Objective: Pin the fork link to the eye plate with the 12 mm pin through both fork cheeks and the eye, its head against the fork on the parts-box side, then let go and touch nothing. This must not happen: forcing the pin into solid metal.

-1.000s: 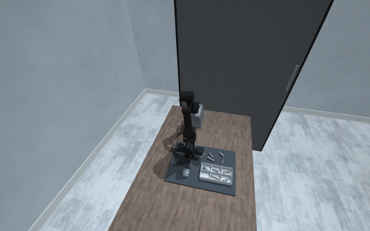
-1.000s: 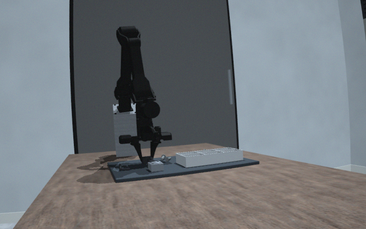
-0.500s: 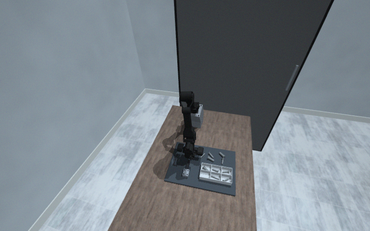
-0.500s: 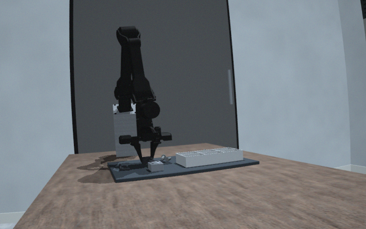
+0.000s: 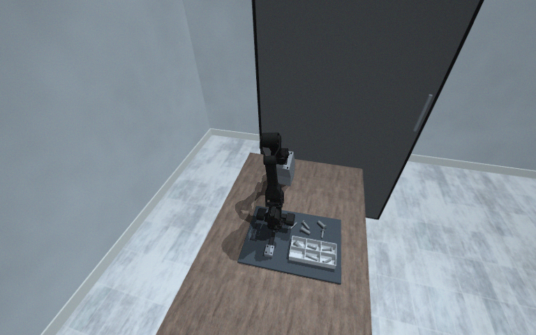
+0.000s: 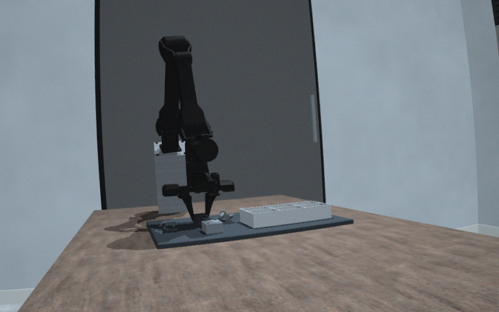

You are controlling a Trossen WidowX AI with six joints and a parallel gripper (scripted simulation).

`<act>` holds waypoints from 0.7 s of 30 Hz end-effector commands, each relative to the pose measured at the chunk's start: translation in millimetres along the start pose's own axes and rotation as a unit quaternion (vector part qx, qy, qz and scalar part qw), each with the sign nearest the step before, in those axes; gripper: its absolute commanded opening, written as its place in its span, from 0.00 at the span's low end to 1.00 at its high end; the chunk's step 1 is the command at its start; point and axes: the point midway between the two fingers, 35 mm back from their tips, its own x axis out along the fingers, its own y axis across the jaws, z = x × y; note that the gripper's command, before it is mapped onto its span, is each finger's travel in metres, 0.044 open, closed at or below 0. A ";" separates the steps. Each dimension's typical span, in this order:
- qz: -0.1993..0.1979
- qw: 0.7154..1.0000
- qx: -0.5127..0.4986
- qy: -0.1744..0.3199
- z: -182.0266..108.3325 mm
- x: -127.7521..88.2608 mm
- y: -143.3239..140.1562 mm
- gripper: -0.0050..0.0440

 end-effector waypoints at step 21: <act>0.001 1.000 0.000 -0.003 10.5 0.9 0.7 0.35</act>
